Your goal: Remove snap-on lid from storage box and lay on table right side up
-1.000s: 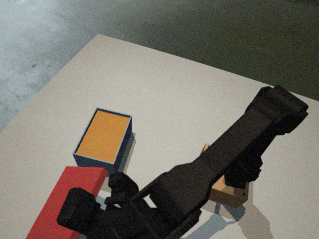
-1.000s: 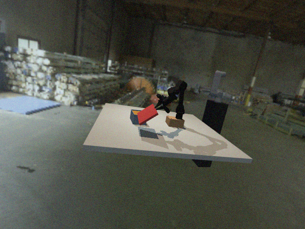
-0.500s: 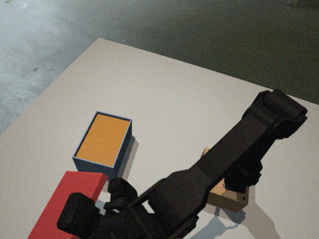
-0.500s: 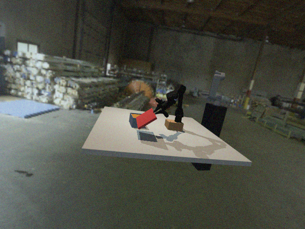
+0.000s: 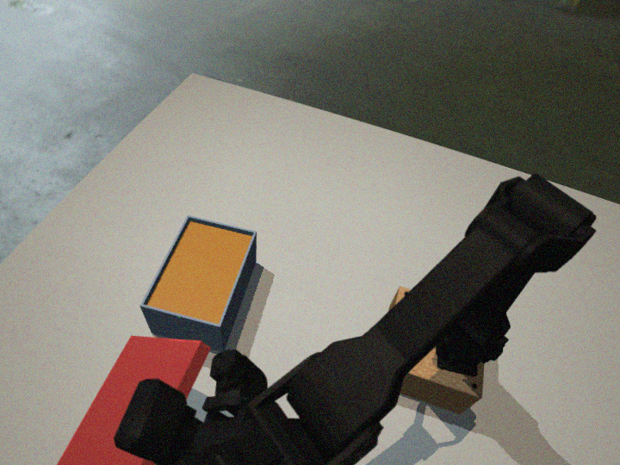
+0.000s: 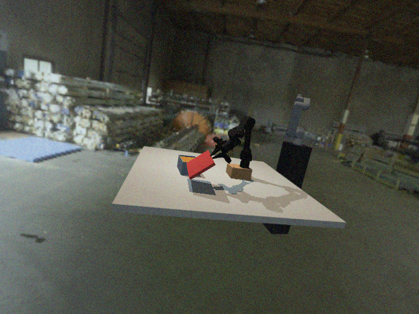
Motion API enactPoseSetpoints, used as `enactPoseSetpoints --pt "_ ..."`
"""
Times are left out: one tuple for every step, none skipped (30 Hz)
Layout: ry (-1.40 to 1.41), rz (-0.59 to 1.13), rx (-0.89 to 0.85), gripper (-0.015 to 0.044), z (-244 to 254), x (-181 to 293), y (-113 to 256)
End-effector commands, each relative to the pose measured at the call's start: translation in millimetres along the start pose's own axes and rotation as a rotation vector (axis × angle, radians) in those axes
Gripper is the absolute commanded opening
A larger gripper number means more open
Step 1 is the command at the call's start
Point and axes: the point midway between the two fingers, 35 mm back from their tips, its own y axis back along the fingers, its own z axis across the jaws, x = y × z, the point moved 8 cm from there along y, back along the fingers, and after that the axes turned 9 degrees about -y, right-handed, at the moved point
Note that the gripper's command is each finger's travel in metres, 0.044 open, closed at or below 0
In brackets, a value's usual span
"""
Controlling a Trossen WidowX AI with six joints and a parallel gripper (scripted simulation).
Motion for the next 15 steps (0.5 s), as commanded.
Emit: enactPoseSetpoints --pt "0.003 -0.002 -0.005 0.0 -2.3 -0.2 -2.6" --pt "0.003 -0.002 -0.005 0.0 -2.9 -0.3 -3.1" --pt "0.003 -0.002 -0.005 0.0 -3.5 -0.4 -3.7" --pt "0.003 -0.002 -0.005 0.0 -4.1 -0.5 -4.2" --pt "0.003 -0.002 -0.005 0.0 -4.7 -0.6 -4.7" --pt "0.003 -0.002 -0.005 0.0 -5.3 -0.7 -5.2" --pt "0.003 -0.002 -0.005 0.0 -5.9 -0.8 -5.7" --pt "0.003 -0.002 -0.005 0.0 -6.5 -0.9 -6.3" --pt "0.003 -0.002 -0.005 0.0 -7.1 -1.0 -6.8" --pt "0.003 -0.002 -0.005 0.0 -7.7 -1.1 -7.3" --pt "0.003 -0.002 -0.005 0.0 -8.3 -1.2 -7.8" --pt "0.003 -0.002 -0.005 0.0 -8.9 -1.3 -8.3" --pt "0.003 -0.002 -0.005 0.0 -9.5 -1.4 -8.8" --pt "0.003 -0.002 -0.005 0.0 -10.1 -1.5 -9.4" --pt "0.003 -0.002 -0.005 0.0 -10.8 -1.6 -9.9"
